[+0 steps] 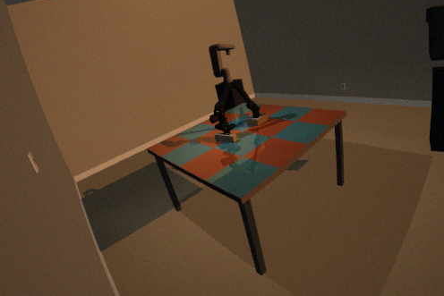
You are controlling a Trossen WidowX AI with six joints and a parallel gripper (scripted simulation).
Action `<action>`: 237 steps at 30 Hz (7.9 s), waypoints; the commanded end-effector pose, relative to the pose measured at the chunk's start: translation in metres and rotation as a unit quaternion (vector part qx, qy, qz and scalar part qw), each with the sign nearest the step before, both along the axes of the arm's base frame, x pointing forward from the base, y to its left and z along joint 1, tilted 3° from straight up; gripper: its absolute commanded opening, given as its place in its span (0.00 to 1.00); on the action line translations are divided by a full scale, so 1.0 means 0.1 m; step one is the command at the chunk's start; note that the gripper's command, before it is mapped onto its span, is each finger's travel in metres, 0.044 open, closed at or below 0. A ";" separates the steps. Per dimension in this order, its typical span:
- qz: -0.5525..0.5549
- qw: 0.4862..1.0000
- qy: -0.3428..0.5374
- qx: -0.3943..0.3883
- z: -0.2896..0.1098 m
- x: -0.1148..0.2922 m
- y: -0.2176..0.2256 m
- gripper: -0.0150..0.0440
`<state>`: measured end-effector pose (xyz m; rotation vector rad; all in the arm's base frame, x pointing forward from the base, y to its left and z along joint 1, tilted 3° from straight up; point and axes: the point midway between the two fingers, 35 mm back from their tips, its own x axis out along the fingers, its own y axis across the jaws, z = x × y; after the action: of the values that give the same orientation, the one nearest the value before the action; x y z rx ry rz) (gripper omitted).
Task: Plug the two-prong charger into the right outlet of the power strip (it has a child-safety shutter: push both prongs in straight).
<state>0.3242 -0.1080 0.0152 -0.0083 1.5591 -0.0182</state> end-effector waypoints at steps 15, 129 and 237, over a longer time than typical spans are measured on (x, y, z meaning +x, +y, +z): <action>-0.001 1.000 -0.002 -0.003 0.02 0.01 -0.01 0.25; -0.001 1.000 -0.002 -0.003 0.03 0.13 -0.01 0.25; -0.001 1.000 -0.003 -0.003 0.06 0.28 -0.01 0.25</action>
<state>0.3434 -0.1081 0.0182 -0.0056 1.5912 -0.0209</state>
